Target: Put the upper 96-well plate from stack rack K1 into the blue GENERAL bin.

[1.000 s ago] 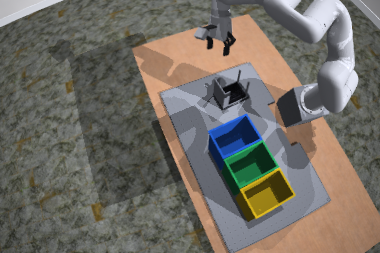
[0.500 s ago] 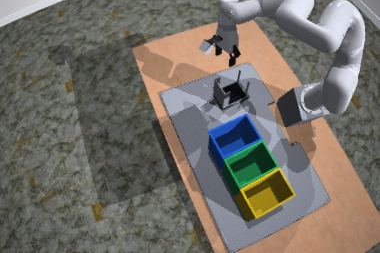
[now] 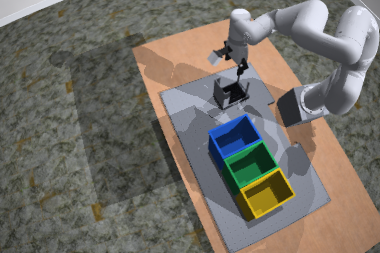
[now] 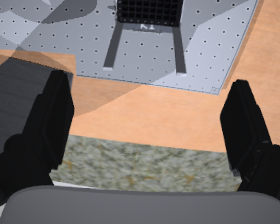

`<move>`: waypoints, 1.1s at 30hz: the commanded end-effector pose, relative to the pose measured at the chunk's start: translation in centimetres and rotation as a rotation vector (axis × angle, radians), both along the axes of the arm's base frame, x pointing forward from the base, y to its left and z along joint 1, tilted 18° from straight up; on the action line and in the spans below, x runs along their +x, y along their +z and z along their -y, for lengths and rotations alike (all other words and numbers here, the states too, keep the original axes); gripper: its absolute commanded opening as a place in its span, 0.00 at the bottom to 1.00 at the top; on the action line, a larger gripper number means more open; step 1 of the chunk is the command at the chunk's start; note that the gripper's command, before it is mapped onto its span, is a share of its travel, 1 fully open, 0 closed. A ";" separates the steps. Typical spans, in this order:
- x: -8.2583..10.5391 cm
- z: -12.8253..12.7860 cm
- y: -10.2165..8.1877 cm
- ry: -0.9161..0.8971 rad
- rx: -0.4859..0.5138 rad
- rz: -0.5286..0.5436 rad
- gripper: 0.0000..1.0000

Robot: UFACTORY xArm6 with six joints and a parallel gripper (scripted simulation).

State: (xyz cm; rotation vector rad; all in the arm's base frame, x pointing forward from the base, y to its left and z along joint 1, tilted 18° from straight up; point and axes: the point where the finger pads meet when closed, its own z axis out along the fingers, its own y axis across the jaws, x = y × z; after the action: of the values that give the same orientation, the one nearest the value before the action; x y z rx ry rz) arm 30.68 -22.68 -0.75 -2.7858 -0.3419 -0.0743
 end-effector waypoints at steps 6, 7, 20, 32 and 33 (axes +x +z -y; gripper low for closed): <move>-0.2 -0.2 0.1 -0.012 -0.035 -0.004 1.00; -0.2 -0.2 0.1 -0.012 -0.035 -0.004 1.00; -0.2 -0.5 -1.0 -0.012 -0.035 -0.005 1.00; -0.2 -1.0 -2.6 -0.012 -0.035 -0.005 1.00; -0.2 -1.1 -2.8 -0.012 -0.035 -0.005 1.00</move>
State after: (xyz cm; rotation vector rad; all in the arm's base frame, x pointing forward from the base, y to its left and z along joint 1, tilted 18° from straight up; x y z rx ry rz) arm 30.39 -21.67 -3.02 -2.8196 -0.3283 -0.0613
